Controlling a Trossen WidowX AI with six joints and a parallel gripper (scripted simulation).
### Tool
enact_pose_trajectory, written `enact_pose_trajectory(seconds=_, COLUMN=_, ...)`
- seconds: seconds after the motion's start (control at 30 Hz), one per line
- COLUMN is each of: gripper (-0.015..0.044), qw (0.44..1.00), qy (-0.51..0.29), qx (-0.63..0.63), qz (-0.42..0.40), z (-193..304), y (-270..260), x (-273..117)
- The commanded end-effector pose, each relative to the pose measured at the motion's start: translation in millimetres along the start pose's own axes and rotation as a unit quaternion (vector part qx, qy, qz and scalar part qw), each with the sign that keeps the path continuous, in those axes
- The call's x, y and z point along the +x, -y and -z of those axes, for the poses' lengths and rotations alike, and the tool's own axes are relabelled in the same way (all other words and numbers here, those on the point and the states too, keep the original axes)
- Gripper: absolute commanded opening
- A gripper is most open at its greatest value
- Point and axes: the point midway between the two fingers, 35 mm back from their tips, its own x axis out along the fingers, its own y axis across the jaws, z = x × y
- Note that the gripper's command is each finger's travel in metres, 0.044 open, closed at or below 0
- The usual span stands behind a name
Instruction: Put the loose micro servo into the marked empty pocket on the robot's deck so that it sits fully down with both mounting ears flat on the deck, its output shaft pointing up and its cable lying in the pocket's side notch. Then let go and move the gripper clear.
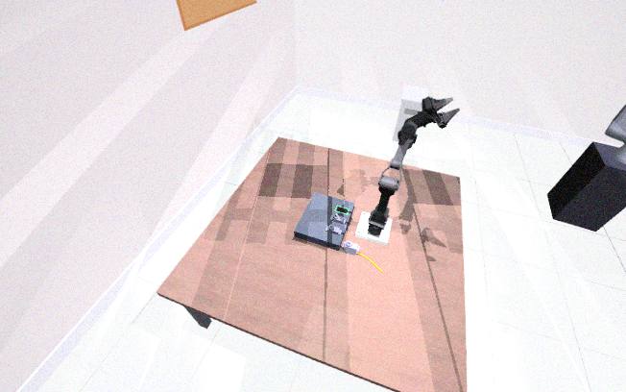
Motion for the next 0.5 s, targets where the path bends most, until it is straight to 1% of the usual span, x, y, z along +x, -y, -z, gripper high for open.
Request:
enact_pose_trajectory(seconds=0.0, gripper=0.044, qw=0.998, qy=0.043, qx=0.04, qz=-0.022, z=-19.4, y=-1.8, x=-13.7)
enact_pose_trajectory(seconds=0.23, gripper=0.044, qw=0.984, qy=0.12, qx=0.108, qz=-0.072, z=-56.7, y=-9.0, x=-42.8)
enact_pose_trajectory(seconds=0.47, gripper=0.044, qw=0.964, qy=0.178, qx=0.167, qz=-0.11, z=-80.9, y=-4.7, x=-69.5)
